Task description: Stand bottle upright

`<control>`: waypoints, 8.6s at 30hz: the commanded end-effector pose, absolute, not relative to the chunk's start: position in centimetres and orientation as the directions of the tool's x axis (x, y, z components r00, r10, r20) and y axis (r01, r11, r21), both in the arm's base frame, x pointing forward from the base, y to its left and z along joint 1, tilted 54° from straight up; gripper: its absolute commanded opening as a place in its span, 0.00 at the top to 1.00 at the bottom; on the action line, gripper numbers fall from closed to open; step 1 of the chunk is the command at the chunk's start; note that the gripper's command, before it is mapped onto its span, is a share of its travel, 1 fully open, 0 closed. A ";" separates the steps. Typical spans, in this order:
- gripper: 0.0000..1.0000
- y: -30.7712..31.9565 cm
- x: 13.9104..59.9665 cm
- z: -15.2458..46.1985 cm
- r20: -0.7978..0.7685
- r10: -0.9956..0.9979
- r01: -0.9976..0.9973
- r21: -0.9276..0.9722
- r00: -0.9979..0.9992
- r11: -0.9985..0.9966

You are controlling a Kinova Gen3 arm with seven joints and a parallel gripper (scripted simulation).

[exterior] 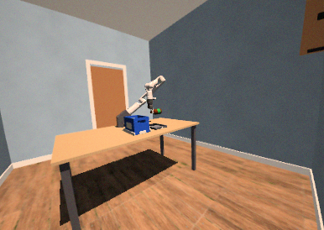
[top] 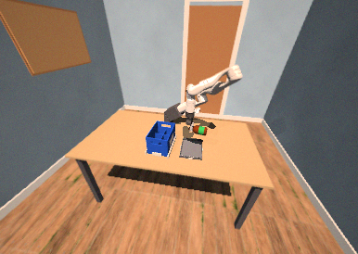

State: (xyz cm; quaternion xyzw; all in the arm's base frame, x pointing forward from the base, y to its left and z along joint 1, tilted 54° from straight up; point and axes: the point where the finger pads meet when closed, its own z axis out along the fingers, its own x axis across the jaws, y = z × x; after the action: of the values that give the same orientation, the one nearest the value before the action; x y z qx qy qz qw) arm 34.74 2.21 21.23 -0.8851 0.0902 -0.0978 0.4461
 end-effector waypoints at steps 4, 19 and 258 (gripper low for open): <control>1.00 2.2 34.8 21.2 0.101 -0.243 -0.064 -0.806 0.965 -0.588; 1.00 2.2 34.8 21.2 0.235 -0.140 0.100 -0.777 0.962 -0.621; 1.00 2.3 34.7 21.4 0.483 0.079 0.313 -0.426 0.872 -0.849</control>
State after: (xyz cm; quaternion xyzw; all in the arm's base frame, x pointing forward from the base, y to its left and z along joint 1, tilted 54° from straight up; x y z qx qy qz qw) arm 34.68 2.21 21.11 -0.9331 -0.1029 -0.2266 0.2596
